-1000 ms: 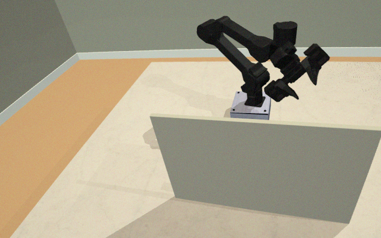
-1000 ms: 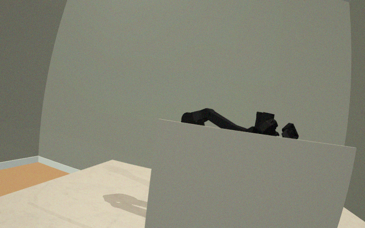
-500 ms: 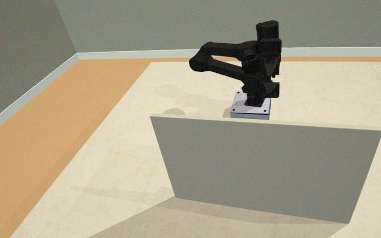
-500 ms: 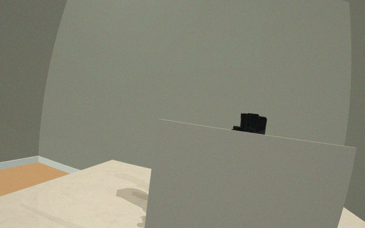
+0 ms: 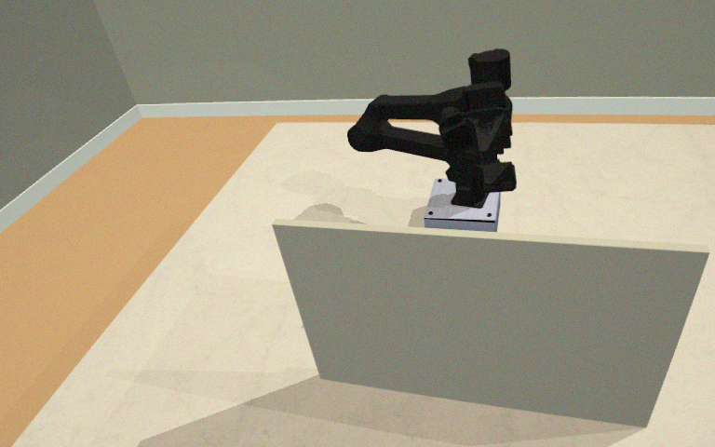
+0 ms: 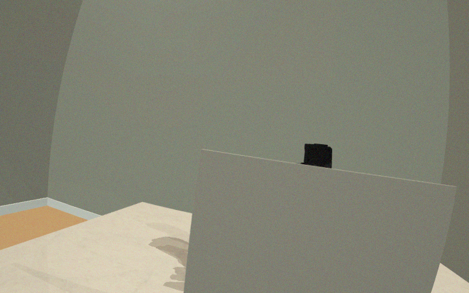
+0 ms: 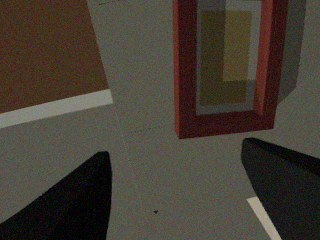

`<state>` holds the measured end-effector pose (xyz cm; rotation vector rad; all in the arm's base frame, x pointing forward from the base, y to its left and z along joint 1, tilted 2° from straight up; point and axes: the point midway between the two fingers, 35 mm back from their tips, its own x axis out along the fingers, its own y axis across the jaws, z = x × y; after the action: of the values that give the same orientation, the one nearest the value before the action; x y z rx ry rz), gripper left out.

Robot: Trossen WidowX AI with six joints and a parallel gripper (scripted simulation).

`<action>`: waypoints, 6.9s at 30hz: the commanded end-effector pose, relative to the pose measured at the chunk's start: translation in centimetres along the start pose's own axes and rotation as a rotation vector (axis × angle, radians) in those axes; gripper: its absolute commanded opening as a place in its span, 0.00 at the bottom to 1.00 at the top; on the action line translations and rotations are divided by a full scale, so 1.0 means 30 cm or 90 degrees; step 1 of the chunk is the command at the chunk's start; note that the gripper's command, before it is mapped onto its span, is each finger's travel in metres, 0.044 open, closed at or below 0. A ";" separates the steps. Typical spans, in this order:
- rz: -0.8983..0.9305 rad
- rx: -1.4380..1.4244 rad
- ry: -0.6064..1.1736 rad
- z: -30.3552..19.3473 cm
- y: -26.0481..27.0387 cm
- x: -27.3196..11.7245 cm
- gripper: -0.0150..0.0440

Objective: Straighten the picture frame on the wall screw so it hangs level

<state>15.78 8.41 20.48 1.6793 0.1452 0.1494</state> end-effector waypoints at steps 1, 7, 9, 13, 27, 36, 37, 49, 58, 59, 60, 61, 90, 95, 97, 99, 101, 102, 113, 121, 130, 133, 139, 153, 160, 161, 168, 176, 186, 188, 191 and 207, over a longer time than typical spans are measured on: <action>0.000 0.003 -0.003 0.003 -0.002 0.000 0.69; 0.000 0.003 -0.003 0.003 -0.002 0.000 0.69; 0.000 0.003 -0.003 0.003 -0.002 0.000 0.69; 0.000 0.003 -0.003 0.003 -0.002 0.000 0.69; 0.000 0.003 -0.003 0.003 -0.002 0.000 0.69; 0.000 0.003 -0.003 0.003 -0.002 0.000 0.69; 0.000 0.003 -0.003 0.003 -0.002 0.000 0.69; 0.000 0.003 -0.003 0.003 -0.002 0.000 0.69; 0.000 0.003 -0.003 0.003 -0.002 0.000 0.69; 0.000 0.003 -0.003 0.003 -0.002 0.000 0.69; 0.000 0.003 -0.003 0.003 -0.002 0.000 0.69; 0.000 0.003 -0.003 0.003 -0.002 0.000 0.69; 0.002 -0.001 -0.001 -0.030 -0.035 0.089 0.69; -0.001 -0.002 -0.001 -0.013 -0.079 0.176 0.69; -0.003 -0.002 -0.001 0.005 -0.098 0.208 0.69; -0.005 -0.002 -0.002 0.027 -0.116 0.234 0.69; -0.006 -0.002 -0.002 0.037 -0.123 0.242 0.69; -0.006 -0.002 -0.002 0.037 -0.123 0.242 0.69; -0.003 -0.002 -0.001 0.012 -0.127 0.246 0.69; 0.002 0.003 -0.001 0.000 -0.103 0.330 0.69; 0.012 0.009 0.000 0.010 -0.121 0.500 0.69; 0.013 0.009 0.000 0.012 -0.125 0.513 0.69; 0.013 0.009 0.000 0.012 -0.125 0.513 0.69; 0.013 0.009 0.000 0.012 -0.124 0.526 0.69; 0.014 0.009 0.000 0.011 -0.120 0.562 0.69; 0.014 0.009 0.000 0.011 -0.120 0.567 0.69; 0.015 0.009 0.000 0.011 -0.119 0.605 0.69; 0.015 0.009 0.000 0.012 -0.120 0.645 0.69; 0.015 0.009 0.000 0.013 -0.120 0.646 0.69; 0.015 0.009 0.000 0.013 -0.120 0.646 0.69; 0.015 0.009 0.000 0.013 -0.120 0.646 0.69; 0.015 0.009 0.000 0.013 -0.120 0.646 0.69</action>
<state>34.84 11.93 17.04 1.6908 0.1257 0.1620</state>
